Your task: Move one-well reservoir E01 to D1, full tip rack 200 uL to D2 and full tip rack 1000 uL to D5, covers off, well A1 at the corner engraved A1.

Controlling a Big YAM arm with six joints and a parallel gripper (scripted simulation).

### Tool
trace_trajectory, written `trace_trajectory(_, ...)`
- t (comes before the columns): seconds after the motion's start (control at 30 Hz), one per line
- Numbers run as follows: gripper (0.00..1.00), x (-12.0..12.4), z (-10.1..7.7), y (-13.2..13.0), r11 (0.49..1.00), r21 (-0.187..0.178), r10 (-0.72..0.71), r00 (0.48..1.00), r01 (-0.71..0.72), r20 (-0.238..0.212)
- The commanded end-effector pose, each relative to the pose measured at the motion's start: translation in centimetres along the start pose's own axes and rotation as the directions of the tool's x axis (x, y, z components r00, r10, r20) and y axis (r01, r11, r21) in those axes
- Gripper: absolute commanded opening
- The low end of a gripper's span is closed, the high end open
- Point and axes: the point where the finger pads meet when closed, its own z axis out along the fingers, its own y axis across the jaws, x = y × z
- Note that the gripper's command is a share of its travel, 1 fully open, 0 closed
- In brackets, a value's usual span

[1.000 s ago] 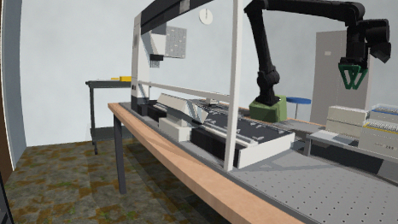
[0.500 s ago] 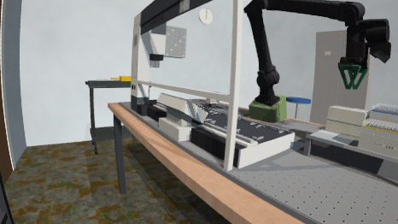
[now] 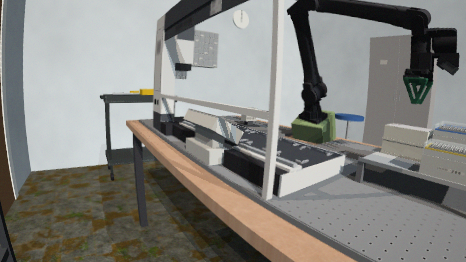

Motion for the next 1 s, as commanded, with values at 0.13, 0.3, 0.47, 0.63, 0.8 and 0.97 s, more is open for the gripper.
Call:
trace_trajectory(0.13, 1.0, -0.9, -0.4, 2.6, 0.999, 0.002, 0.039, 0.999, -0.039, 0.018)
trace_trajectory(0.3, 1.0, -1.6, -0.9, 5.1, 0.999, -0.003, 0.044, 0.998, -0.044, 0.037)
trace_trajectory(0.47, 1.0, -1.5, -1.6, 4.4, 0.999, -0.005, 0.053, 0.998, -0.053, 0.043)
trace_trajectory(0.63, 1.0, -1.5, -1.6, 4.4, 0.999, -0.005, 0.053, 0.998, -0.053, 0.043)
trace_trajectory(0.8, 1.0, -1.5, -1.6, 4.4, 0.999, -0.005, 0.053, 0.998, -0.053, 0.043)
trace_trajectory(0.97, 1.0, -1.5, -1.6, 4.4, 0.999, -0.005, 0.053, 0.998, -0.053, 0.043)
